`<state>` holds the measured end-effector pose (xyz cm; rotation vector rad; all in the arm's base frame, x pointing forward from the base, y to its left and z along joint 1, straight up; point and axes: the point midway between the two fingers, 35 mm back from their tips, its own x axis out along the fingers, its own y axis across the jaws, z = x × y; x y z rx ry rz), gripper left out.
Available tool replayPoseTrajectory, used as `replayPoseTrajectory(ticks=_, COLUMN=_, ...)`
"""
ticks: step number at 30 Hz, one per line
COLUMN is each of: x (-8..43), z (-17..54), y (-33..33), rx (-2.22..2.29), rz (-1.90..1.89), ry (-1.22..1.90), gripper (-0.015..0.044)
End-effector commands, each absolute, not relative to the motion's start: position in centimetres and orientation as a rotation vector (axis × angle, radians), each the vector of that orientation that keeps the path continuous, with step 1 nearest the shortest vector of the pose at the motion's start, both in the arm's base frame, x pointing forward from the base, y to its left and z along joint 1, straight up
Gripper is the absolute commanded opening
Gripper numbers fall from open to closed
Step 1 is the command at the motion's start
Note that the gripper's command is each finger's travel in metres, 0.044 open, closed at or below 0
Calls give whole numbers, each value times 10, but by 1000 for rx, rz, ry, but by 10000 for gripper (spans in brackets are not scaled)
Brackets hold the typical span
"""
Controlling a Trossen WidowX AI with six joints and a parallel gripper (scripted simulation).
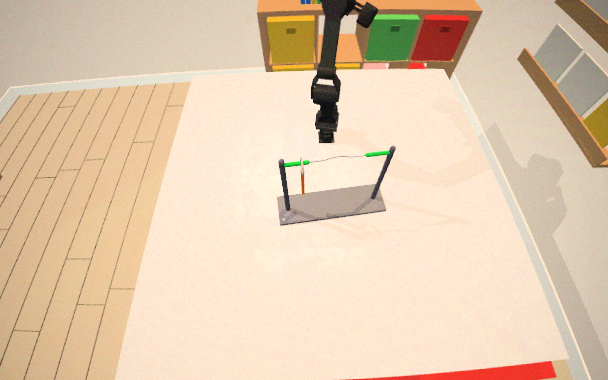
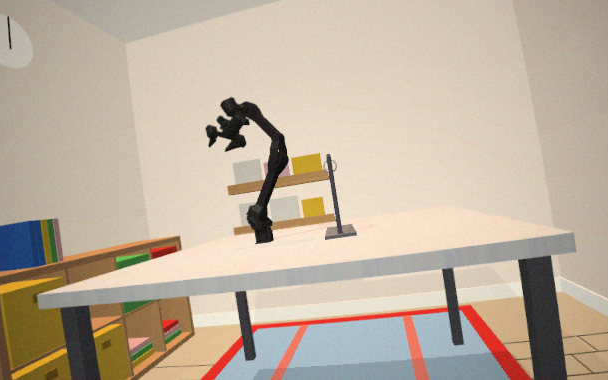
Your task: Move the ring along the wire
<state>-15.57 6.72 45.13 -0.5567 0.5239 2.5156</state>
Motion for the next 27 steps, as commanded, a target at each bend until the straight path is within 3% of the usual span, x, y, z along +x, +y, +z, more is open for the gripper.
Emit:
replayPoseTrajectory(ticks=1, x=-156, z=451, y=68, rx=-555, rz=2514, ry=525, gripper=374)
replayPoseTrajectory(ticks=9, x=-157, z=450, y=98, rx=-459, rz=2366, ry=569, gripper=164)
replayPoseTrajectory(ticks=27, x=-115, z=443, y=194, rx=-164, rz=1903, ry=637, gripper=160)
